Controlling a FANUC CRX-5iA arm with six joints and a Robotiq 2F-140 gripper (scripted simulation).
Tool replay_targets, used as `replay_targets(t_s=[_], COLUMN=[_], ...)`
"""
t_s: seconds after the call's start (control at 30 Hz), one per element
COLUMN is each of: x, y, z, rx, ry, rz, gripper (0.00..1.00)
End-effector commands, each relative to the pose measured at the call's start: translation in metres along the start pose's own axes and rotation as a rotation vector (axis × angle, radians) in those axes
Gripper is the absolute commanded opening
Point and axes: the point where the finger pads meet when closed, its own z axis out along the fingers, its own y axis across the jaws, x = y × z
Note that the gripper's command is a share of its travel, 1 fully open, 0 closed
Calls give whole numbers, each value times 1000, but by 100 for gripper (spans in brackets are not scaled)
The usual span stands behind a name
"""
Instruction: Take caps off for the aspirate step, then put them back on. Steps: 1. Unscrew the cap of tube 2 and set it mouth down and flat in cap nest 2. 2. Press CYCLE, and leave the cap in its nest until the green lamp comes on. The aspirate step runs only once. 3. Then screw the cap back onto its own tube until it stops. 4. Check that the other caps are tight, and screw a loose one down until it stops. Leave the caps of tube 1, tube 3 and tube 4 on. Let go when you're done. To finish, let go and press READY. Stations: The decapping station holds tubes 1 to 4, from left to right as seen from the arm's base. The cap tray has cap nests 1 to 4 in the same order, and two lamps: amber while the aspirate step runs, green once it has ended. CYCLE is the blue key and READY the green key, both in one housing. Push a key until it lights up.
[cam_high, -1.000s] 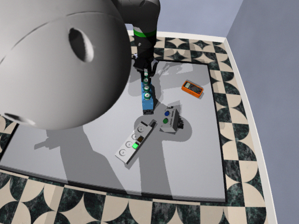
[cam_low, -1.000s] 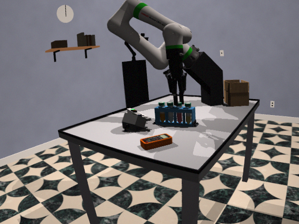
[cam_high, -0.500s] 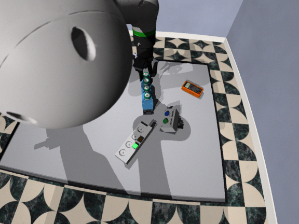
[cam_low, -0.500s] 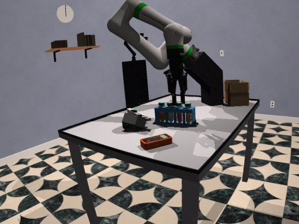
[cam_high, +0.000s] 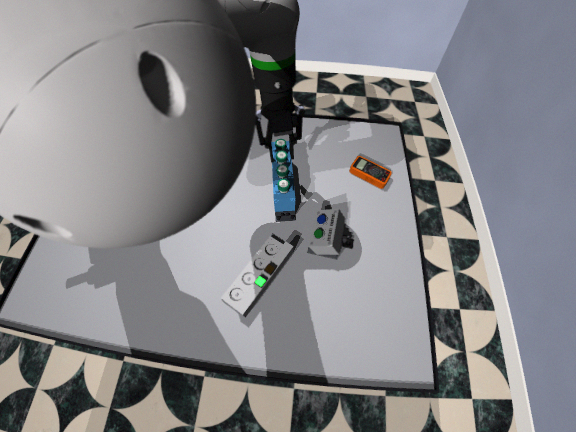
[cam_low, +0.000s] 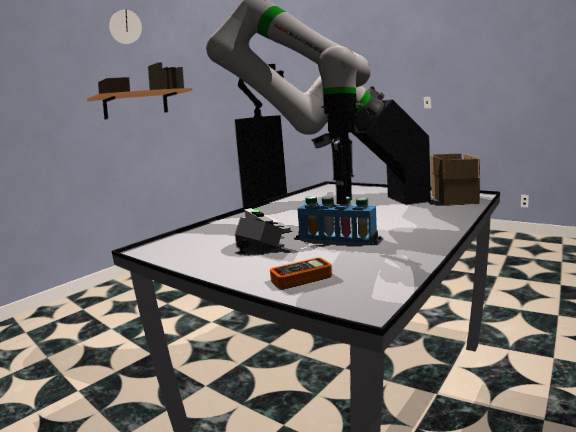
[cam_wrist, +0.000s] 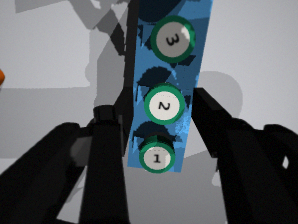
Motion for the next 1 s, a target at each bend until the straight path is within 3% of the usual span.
replay_targets(t_s=[0.0, 0.13, 0.43, 0.47, 0.97], x=[0, 0, 0, 0, 0], y=[-1, -1, -1, -1, -1], z=[0, 0, 0, 0, 0], rx=[-26, -27, -27, -27, -27], ry=[-20, -23, -23, -23, -23], rz=[-277, -430, -430, -430, -380], gripper=[41, 41, 41, 30, 30])
